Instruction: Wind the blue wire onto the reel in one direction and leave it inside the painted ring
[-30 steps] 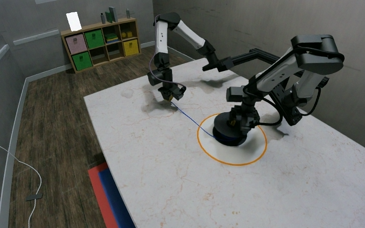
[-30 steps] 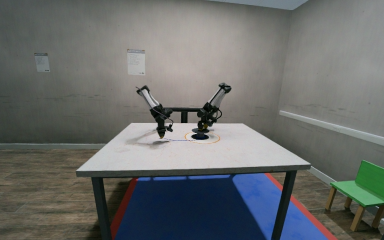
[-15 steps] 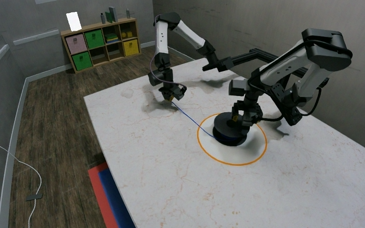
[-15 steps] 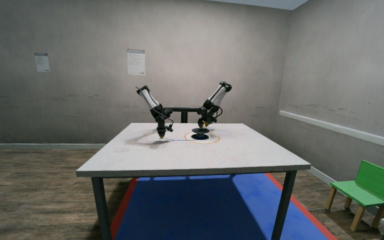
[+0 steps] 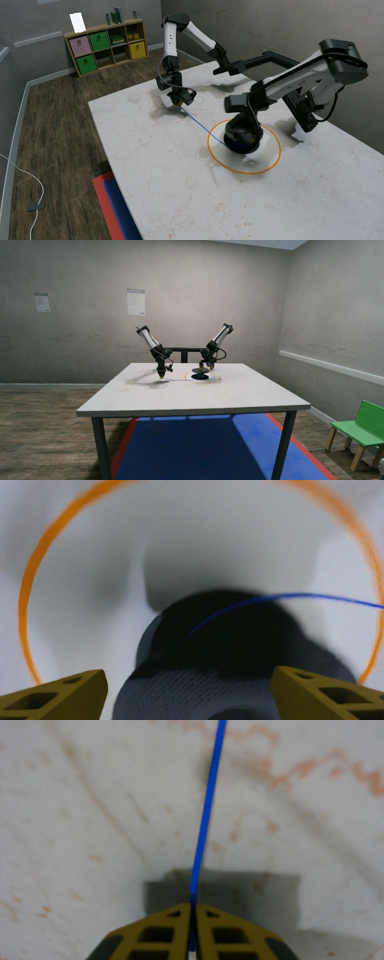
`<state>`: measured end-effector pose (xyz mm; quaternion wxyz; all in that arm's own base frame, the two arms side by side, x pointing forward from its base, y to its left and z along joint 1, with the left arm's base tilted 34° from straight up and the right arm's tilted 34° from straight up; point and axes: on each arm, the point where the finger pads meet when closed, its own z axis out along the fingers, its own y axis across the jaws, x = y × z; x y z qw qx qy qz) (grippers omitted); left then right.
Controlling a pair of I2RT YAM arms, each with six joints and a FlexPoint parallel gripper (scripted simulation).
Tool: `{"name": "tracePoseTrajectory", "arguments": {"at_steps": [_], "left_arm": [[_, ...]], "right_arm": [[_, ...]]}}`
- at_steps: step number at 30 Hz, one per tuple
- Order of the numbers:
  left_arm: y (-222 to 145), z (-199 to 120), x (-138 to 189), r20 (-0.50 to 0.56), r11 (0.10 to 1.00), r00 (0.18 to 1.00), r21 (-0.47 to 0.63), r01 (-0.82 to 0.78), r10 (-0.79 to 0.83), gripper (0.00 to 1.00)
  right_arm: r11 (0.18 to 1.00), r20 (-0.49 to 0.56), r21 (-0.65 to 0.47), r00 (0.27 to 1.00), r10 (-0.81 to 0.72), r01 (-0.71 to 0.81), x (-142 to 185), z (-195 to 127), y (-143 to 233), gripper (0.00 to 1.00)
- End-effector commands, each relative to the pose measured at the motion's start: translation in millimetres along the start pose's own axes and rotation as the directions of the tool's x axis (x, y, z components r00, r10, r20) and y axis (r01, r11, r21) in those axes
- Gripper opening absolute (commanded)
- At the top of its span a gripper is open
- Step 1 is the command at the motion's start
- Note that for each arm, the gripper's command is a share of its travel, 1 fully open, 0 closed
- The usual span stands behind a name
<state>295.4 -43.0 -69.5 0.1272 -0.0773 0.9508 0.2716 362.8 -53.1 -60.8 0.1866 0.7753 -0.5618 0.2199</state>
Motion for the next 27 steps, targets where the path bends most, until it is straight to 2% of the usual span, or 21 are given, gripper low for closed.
{"name": "tracePoseTrajectory", "arguments": {"at_steps": [1,4,5,9,13,19,21,22,27], "left_arm": [[-27,6,-5,-0.001,0.94,0.94,0.018,-0.341,0.341,0.85],[-38,7,-3,0.006,0.921,0.921,0.02,-0.388,0.388,0.85],[-47,7,1,0.01,0.854,0.854,0.02,-0.52,0.52,0.85],[-84,4,20,0.006,0.697,0.697,0.012,-0.717,0.717,0.85],[-101,1,44,0.031,0.477,0.477,0.002,-0.879,0.878,0.85],[-94,3,59,0.04,0.099,0.098,-0.016,-0.995,0.994,0.85],[-94,3,59,0.04,0.099,0.098,-0.016,-0.995,0.994,0.85],[-93,3,58,0.025,-0.051,-0.052,-0.014,-0.999,0.998,0.85],[-87,3,52,0.016,-0.332,-0.332,-0.014,-0.943,0.943,0.85]], "right_arm": [[1.0,-0.006,0.019,1.0,0.006,-0.006,-1,-5,-7,0.0],[1.0,-0.006,0.019,1.0,0.006,-0.006,-1,-5,-7,0.0],[1.0,-0.006,0.019,1.0,0.006,-0.006,-1,-5,-8,0.0],[1.0,-0.006,0.019,1.0,0.006,-0.006,-1,-5,-9,0.0],[1.0,-0.006,0.019,1.0,0.006,-0.006,0,-5,-9,0.0],[1.0,-0.006,0.019,1.0,0.005,-0.005,0,-5,-10,0.0],[1.0,-0.006,0.019,1.0,0.005,-0.005,0,-5,-10,0.0],[1.0,-0.006,0.019,1.0,0.003,-0.003,0,-5,-10,0.0],[1.0,-0.006,0.019,1.0,0.003,-0.003,-1,-5,-9,0.0]]}}
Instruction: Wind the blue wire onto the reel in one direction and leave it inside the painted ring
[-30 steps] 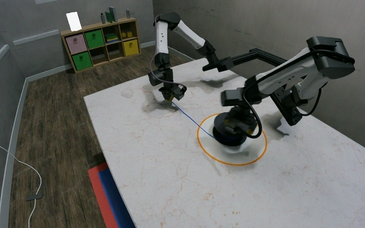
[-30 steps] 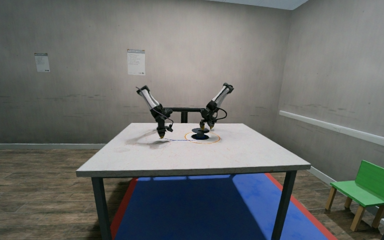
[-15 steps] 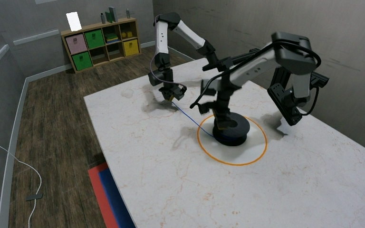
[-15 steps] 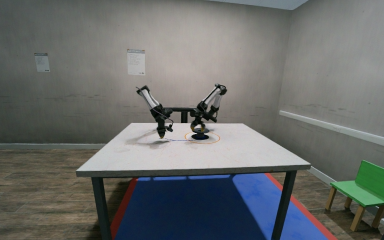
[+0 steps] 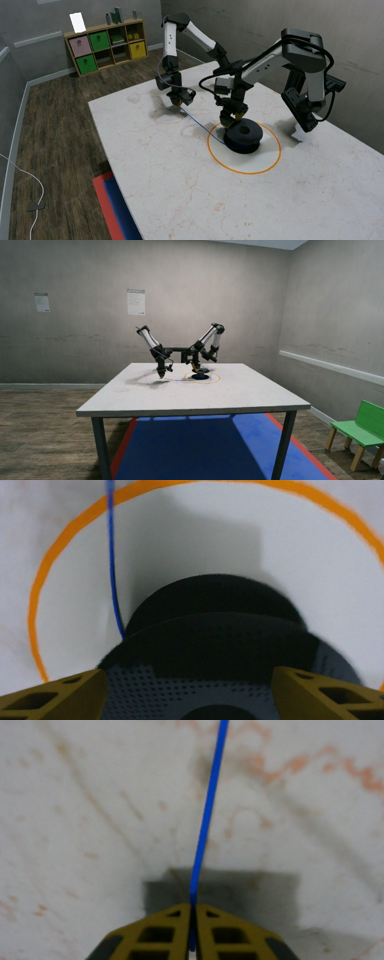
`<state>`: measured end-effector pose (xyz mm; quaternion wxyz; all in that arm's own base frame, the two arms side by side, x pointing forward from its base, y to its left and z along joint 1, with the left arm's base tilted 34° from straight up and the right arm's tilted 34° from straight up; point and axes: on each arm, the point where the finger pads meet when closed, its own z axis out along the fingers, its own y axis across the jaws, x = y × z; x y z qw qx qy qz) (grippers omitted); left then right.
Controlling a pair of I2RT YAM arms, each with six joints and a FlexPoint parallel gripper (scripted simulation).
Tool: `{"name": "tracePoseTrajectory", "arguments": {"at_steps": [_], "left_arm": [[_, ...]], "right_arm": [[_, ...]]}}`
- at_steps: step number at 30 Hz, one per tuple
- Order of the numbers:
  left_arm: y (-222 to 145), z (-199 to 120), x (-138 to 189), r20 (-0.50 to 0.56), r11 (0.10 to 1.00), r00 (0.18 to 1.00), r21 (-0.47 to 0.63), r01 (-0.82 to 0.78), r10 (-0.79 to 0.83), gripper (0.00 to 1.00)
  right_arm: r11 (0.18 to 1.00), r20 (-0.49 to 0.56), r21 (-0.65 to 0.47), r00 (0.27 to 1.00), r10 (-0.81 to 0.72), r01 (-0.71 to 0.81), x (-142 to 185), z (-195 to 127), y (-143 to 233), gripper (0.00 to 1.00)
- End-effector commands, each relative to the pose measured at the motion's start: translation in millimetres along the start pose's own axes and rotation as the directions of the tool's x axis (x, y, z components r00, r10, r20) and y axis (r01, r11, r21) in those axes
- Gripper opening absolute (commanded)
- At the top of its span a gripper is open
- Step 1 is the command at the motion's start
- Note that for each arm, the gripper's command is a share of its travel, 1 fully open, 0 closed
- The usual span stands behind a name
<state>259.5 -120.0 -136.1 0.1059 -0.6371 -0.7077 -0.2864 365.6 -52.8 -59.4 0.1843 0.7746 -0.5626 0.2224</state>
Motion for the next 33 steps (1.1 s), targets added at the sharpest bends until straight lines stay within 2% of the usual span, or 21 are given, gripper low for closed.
{"name": "tracePoseTrajectory", "arguments": {"at_steps": [1,5,9,11,12,15,28,33], "left_arm": [[8,-3,5,0.024,0.942,0.942,0.001,-0.336,0.336,0.85],[12,-4,8,0.024,0.842,0.842,0.012,-0.539,0.539,0.85],[14,-6,7,0.03,0.694,0.695,0.025,-0.719,0.719,0.85],[14,-6,7,0.03,0.694,0.695,0.025,-0.719,0.719,0.85],[15,-7,7,0.041,0.578,0.579,0.028,-0.815,0.814,0.85],[15,-7,6,0.059,0.457,0.458,0.028,-0.889,0.887,0.85],[12,-1,5,0.059,0.457,0.458,0.028,-0.889,0.887,0.85],[10,20,3,0.059,0.457,0.458,0.028,-0.889,0.887,0.85]], "right_arm": [[1.0,-0.005,0.013,1.0,-0.001,0.001,-2,-3,-6,0.0],[1.0,-0.005,0.013,1.0,-0.001,0.001,-2,-3,-5,0.0],[1.0,-0.005,0.013,1.0,-0.001,0.001,-3,-3,-4,0.0],[1.0,-0.005,0.013,1.0,-0.001,0.001,-3,-3,-4,0.0],[1.0,-0.005,0.013,1.0,-0.001,0.001,-3,-3,-4,0.0],[1.0,-0.005,0.013,1.0,-0.001,0.001,-3,-2,-4,0.0],[1.0,-0.005,0.013,1.0,0.0,0.0,-4,-1,-2,0.0],[1.0,-0.005,0.013,1.0,0.001,0.0,-4,-2,-2,0.0]]}}
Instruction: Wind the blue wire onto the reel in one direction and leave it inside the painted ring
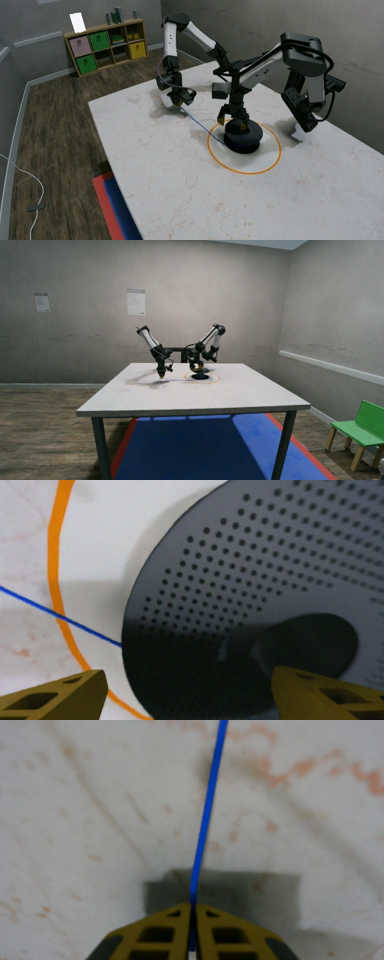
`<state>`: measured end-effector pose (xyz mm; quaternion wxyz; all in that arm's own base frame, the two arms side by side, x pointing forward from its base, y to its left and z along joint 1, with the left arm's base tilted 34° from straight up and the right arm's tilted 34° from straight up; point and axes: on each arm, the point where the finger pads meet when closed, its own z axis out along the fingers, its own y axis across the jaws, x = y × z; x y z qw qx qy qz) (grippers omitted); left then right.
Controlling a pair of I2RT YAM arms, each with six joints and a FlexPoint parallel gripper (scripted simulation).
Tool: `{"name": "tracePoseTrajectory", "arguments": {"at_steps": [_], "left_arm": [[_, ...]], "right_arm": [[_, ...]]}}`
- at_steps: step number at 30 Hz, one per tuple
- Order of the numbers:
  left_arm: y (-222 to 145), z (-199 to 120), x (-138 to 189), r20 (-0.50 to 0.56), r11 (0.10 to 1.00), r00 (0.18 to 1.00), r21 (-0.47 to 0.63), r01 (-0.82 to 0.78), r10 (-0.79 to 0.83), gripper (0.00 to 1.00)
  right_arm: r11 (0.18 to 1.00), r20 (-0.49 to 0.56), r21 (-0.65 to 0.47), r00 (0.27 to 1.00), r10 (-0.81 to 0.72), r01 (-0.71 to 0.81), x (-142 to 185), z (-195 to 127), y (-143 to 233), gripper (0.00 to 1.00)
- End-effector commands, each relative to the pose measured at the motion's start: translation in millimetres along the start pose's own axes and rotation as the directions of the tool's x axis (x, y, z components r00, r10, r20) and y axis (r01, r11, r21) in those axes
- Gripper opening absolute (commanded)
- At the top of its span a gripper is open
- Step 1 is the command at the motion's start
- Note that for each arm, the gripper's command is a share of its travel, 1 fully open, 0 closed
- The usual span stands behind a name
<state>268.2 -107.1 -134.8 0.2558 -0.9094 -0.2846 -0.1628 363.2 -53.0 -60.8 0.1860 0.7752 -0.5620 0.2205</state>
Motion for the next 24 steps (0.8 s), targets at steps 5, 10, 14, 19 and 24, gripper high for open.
{"name": "tracePoseTrajectory", "arguments": {"at_steps": [5,10,14,19,24], "left_arm": [[8.8,21.9,-3.7,0.015,1.0,1.0,-0.022,-0.006,0.006,0.85],[11.4,18.2,-2.7,0.015,1.0,1.0,-0.022,-0.006,0.006,0.85],[12.3,16.4,-2.2,0.015,1.0,1.0,-0.022,-0.006,0.006,0.85],[12.6,15.6,-1.9,0.015,1.0,1.0,-0.022,-0.006,0.006,0.78],[12.6,15.6,-1.9,0.015,1.0,1.0,-0.022,-0.006,0.006,0.7]], "right_arm": [[1.0,-0.006,0.018,1.0,0.004,-0.003,-1.9,-2.7,-5.6,0.0],[1.0,-0.006,0.018,1.0,0.004,-0.003,-1.5,-2.9,-6.4,0.0],[1.0,-0.006,0.018,1.0,0.004,-0.003,-1.3,-3.0,-6.7,0.0],[1.0,-0.006,0.018,1.0,0.004,-0.003,0.2,-3.2,-7.4,0.0],[1.0,-0.006,0.018,1.0,0.004,-0.004,2.7,-3.5,-8.1,0.0]]}}
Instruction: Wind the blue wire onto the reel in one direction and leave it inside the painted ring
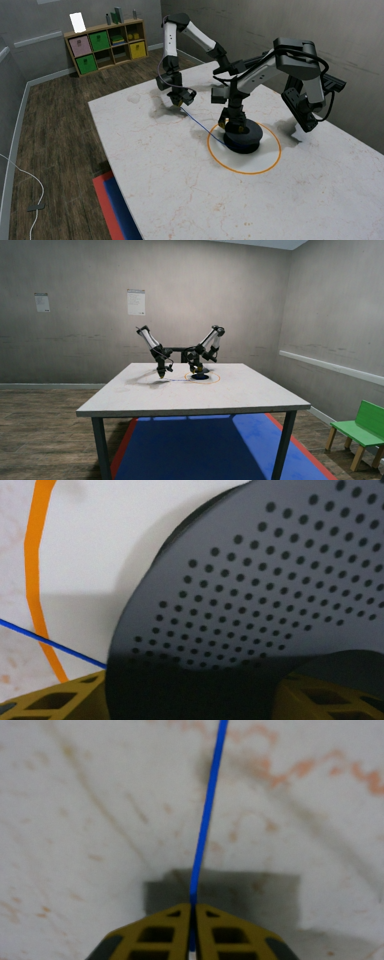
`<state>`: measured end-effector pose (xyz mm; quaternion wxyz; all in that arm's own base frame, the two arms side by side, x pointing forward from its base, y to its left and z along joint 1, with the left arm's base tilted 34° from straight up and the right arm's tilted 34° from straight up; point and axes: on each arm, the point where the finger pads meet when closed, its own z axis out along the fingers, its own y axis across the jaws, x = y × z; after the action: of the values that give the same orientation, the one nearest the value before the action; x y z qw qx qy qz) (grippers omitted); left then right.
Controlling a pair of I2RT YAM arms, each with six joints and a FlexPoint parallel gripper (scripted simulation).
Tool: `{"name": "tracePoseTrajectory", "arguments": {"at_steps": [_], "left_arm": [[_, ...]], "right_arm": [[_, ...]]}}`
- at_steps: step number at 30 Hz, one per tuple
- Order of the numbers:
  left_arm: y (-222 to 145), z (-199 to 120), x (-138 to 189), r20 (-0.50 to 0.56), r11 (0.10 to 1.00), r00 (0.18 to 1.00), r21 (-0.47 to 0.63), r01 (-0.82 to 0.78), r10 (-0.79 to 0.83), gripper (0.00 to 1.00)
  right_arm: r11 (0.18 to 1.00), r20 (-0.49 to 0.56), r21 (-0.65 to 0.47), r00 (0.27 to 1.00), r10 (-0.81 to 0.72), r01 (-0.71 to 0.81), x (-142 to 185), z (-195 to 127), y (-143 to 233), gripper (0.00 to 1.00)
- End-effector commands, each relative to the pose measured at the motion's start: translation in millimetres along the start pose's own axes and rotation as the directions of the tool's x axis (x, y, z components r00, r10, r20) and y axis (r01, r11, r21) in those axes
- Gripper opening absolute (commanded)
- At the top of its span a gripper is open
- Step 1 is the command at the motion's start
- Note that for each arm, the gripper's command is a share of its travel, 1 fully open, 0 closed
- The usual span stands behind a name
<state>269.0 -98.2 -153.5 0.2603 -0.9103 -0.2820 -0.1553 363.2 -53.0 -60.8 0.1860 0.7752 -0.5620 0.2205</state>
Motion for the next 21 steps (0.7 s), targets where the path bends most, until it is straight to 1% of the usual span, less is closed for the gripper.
{"name": "tracePoseTrajectory", "arguments": {"at_steps": [1,3,5,8,9,13,17,20,21], "left_arm": [[11,-5,2,0.005,0.999,1.0,-0.033,0.005,-0.004,0.68],[11,-5,2,0.005,0.999,1.0,-0.033,0.005,-0.004,0.65],[11,-5,2,0.005,0.999,1.0,-0.033,0.005,-0.004,0.65],[11,-5,2,0.005,0.999,1.0,-0.033,0.005,-0.004,0.6],[11,0,1,0.005,0.999,1.0,-0.033,0.005,-0.005,0.6],[11,0,3,0.006,0.999,1.0,-0.033,0.022,-0.022,0.6],[10,0,9,0.008,0.995,0.995,-0.032,0.095,-0.095,0.6],[9,0,19,0.011,0.979,0.98,-0.031,0.2,-0.2,0.6],[9,0,19,0.011,0.979,0.98,-0.031,0.2,-0.2,0.6]], "right_arm": [[1.0,-0.006,0.018,1.0,0.004,-0.004,3,-4,-8,0.0],[1.0,-0.006,0.018,1.0,0.005,-0.005,5,-4,-9,0.0],[1.0,-0.006,0.018,1.0,0.005,-0.005,5,-4,-9,0.0],[1.0,-0.006,0.018,1.0,0.004,-0.004,7,-4,-9,0.0],[1.0,-0.006,0.018,1.0,0.004,-0.004,7,-4,-9,0.0],[1.0,-0.006,0.018,1.0,0.002,-0.001,9,-4,-9,0.0],[1.0,-0.006,0.018,1.0,0.002,-0.002,6,-3,-8,0.0],[1.0,0.007,0.018,1.0,0.003,-0.003,1,-3,-7,0.0],[1.0,0.007,0.018,1.0,0.003,-0.003,1,-3,-7,0.0]]}}
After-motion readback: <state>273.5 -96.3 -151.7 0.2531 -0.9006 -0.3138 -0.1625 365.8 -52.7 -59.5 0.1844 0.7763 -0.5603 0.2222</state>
